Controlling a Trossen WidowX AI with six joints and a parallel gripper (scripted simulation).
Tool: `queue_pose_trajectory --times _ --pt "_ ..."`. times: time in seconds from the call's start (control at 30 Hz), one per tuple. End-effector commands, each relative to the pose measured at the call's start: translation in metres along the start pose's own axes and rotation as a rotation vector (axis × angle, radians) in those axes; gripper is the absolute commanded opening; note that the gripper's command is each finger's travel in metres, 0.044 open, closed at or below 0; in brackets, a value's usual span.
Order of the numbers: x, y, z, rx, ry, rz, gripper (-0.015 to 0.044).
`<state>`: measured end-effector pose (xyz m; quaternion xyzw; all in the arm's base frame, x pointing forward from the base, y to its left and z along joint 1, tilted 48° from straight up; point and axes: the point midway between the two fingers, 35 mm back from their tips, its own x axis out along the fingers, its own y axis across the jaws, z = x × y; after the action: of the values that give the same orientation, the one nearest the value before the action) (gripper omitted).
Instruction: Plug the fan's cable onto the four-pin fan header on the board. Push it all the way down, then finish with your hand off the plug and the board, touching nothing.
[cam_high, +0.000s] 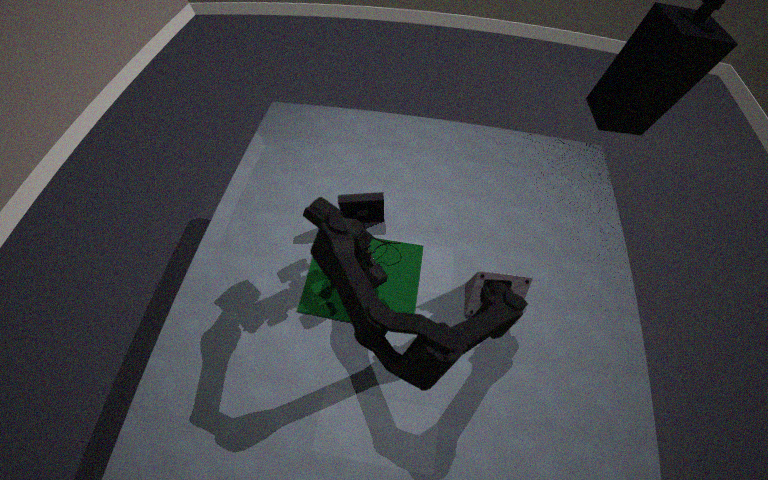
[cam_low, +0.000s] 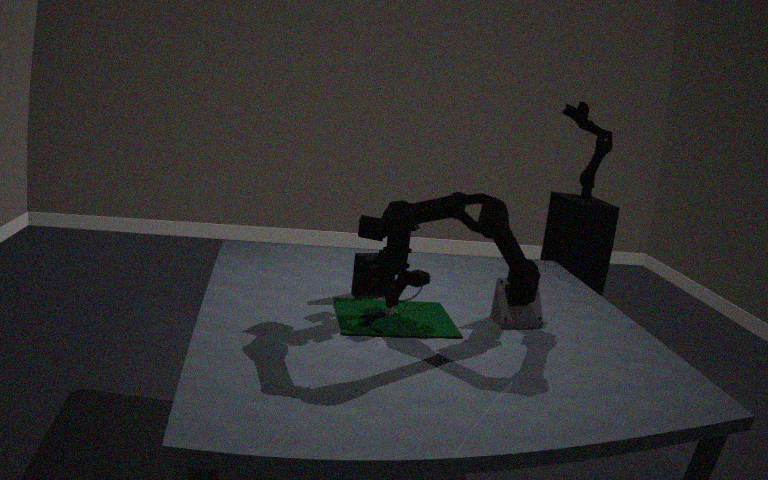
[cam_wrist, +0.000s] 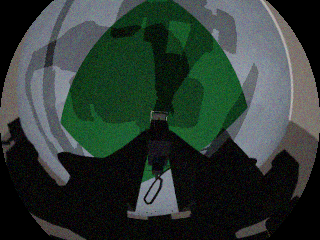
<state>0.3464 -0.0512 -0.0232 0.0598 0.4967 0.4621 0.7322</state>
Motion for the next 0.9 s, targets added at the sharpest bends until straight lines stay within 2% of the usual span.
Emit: queue_pose_trajectory --times 0.0,0.87 --pt "0.002 0.0 0.0 0.004 -0.004 0.003 0.0" --pt "0.014 0.0 0.001 0.004 -0.004 0.003 0.0"
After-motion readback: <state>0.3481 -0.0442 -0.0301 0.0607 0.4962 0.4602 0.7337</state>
